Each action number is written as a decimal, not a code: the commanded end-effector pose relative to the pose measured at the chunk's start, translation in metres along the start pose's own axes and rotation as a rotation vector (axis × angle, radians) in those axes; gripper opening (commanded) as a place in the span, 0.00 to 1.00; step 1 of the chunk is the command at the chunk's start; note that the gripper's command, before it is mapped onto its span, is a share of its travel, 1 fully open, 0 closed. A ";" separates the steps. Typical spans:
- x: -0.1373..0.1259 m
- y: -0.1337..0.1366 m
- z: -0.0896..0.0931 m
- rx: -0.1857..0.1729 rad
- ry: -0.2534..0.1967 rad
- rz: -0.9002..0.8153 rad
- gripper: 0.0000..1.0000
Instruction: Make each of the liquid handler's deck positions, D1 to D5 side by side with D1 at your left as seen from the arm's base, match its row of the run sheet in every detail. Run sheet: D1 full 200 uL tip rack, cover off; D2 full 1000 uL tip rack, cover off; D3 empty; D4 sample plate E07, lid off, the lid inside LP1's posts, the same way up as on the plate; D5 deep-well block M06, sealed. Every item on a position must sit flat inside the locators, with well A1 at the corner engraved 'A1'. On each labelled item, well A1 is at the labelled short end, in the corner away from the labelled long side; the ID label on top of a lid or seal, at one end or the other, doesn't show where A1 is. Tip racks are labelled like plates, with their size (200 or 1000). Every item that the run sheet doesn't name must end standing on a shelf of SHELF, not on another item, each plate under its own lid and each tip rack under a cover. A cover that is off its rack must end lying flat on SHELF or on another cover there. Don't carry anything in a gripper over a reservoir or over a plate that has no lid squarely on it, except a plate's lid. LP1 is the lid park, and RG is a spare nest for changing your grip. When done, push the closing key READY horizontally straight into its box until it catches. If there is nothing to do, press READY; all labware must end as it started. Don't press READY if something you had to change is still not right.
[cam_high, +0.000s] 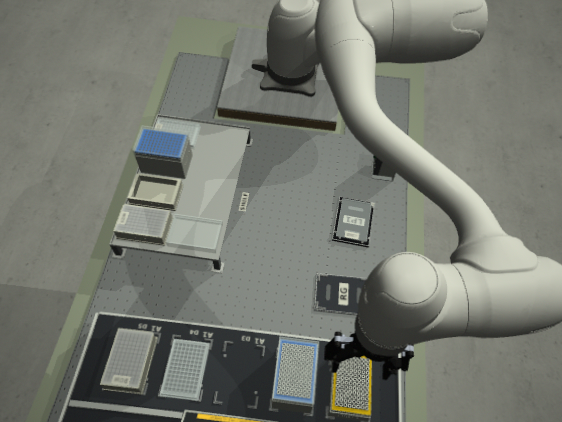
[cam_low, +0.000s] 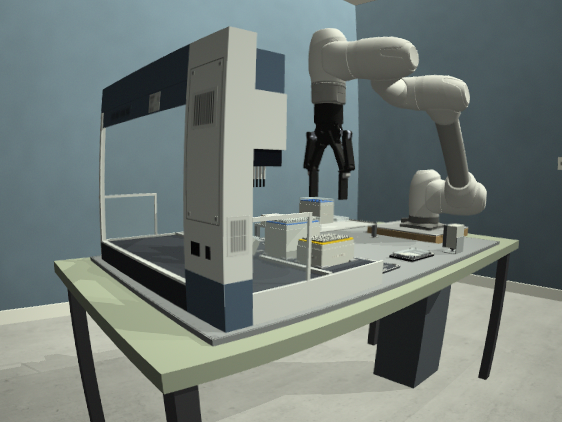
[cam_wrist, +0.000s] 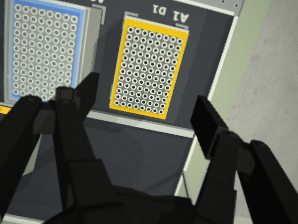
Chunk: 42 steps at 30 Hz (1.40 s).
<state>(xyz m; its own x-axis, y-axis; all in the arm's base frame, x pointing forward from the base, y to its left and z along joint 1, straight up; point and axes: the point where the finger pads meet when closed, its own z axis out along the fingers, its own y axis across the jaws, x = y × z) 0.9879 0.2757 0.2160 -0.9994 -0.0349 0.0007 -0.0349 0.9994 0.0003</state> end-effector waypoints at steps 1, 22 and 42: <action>0.000 0.000 0.003 -0.001 -0.002 0.000 0.66; 0.000 0.000 0.034 -0.001 -0.002 0.000 0.66; 0.000 0.000 0.064 -0.001 -0.002 0.000 0.66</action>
<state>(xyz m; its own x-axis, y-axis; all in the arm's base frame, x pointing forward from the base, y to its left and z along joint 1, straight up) 0.9879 0.2758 0.1525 -0.9994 -0.0349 0.0008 -0.0349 0.9994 0.0002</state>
